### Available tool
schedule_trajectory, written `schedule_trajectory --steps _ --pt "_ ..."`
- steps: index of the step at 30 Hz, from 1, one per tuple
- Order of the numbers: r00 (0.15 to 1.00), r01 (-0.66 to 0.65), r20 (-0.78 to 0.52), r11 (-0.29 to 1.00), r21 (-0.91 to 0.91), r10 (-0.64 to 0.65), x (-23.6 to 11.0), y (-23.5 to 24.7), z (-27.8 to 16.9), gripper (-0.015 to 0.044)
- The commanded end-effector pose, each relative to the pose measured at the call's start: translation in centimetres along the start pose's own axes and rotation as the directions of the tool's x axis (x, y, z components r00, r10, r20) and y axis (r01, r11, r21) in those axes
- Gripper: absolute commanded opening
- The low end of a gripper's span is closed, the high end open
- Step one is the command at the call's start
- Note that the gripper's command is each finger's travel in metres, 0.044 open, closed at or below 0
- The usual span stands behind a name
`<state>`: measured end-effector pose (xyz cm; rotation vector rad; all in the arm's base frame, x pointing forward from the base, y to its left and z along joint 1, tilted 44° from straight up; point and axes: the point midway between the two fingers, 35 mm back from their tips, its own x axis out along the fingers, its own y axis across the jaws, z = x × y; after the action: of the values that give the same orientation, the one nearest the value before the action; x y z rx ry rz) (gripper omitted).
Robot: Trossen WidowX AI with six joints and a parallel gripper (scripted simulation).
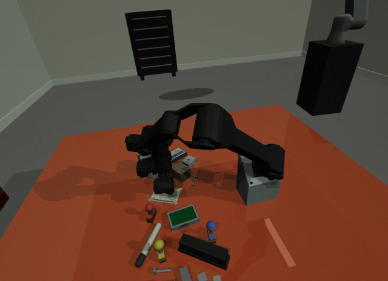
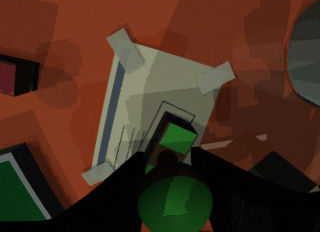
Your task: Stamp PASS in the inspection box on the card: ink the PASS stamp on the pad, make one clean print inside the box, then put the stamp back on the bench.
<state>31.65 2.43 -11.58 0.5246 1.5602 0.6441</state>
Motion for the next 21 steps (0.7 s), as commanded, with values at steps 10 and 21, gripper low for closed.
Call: schedule_trajectory --steps 10,21 --pt "1.0 0.004 0.003 1.0 -0.005 -0.004 -1.0 0.0 0.2 0.0" --pt "1.0 0.006 0.003 1.0 -0.005 -0.006 -2.8 -0.1 0.3 0.0"
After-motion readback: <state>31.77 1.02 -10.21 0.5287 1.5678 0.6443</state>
